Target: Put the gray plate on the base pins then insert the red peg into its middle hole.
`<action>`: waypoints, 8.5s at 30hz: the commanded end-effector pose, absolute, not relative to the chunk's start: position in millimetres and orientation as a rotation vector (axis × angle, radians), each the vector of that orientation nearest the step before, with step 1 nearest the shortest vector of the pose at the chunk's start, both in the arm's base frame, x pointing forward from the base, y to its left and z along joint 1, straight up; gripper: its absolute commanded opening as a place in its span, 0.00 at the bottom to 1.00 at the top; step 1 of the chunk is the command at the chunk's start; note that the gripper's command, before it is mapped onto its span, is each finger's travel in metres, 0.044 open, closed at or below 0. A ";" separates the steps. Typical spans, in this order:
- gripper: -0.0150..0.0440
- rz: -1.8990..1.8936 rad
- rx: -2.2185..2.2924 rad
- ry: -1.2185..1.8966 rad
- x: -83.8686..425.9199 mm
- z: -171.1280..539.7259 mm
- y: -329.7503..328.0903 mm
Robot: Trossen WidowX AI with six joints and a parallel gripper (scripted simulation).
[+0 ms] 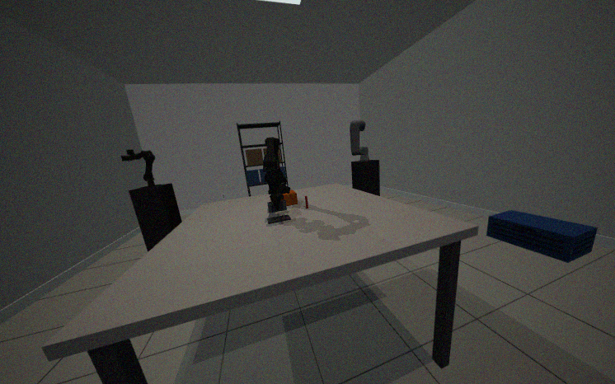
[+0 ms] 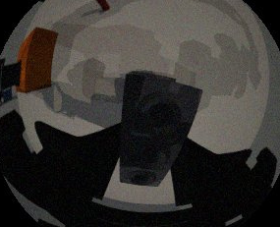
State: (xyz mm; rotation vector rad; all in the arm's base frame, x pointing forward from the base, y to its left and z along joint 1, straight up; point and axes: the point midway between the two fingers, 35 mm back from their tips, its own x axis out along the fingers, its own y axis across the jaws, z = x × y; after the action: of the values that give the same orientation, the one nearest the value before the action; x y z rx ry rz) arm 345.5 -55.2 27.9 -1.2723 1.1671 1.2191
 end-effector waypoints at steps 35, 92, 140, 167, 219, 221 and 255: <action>0.25 1.222 -1.276 1.161 347.3 -1.1 -55.8; 1.00 0.966 -1.007 1.308 338.4 110.1 -23.5; 1.00 -0.794 0.827 1.395 222.6 105.7 136.8; 1.00 -0.794 0.827 1.395 224.9 44.7 138.0; 0.25 -0.794 0.827 1.395 224.7 1.5 138.7; 0.25 -0.794 0.827 1.395 224.9 3.0 138.8; 0.25 -0.799 0.816 1.399 236.1 71.6 133.9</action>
State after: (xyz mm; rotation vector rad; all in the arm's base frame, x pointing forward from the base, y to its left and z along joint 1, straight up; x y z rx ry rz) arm 230.9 138.4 72.0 0.8161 1.4018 -0.7979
